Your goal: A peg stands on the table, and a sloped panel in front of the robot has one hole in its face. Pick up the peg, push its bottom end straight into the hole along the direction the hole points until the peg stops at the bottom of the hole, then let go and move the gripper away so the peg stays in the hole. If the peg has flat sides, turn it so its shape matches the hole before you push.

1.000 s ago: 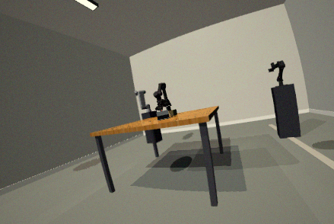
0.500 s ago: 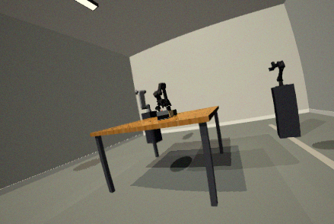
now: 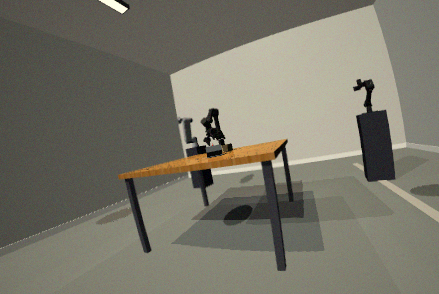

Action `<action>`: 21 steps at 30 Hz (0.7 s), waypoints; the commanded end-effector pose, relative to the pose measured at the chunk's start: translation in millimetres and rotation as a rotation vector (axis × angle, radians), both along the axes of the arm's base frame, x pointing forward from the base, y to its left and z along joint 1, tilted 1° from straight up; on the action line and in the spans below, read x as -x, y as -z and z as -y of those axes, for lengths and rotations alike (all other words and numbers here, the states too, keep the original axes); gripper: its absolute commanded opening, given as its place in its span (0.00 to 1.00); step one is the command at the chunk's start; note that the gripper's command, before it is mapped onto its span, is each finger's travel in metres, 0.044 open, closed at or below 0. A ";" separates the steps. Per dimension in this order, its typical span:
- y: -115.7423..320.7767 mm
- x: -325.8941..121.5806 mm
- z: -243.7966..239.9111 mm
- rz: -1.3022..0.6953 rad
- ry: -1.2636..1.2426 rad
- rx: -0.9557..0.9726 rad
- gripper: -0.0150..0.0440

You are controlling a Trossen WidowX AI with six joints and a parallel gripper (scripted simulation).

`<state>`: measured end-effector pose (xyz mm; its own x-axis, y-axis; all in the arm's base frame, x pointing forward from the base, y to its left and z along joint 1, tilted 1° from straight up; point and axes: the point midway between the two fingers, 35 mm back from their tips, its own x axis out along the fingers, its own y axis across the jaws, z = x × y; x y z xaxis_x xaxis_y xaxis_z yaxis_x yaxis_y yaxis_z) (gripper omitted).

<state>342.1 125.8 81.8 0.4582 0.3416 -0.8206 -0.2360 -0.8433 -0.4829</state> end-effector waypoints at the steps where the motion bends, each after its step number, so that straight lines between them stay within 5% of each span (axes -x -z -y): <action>1: -6.4 2.1 1.4 0.005 -0.004 -0.003 1.00; 21: -30.2 15.2 12.7 0.005 0.000 -0.001 1.00</action>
<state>328.8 114.2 107.0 0.4601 0.3386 -0.8207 -0.2390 -0.8430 -0.4818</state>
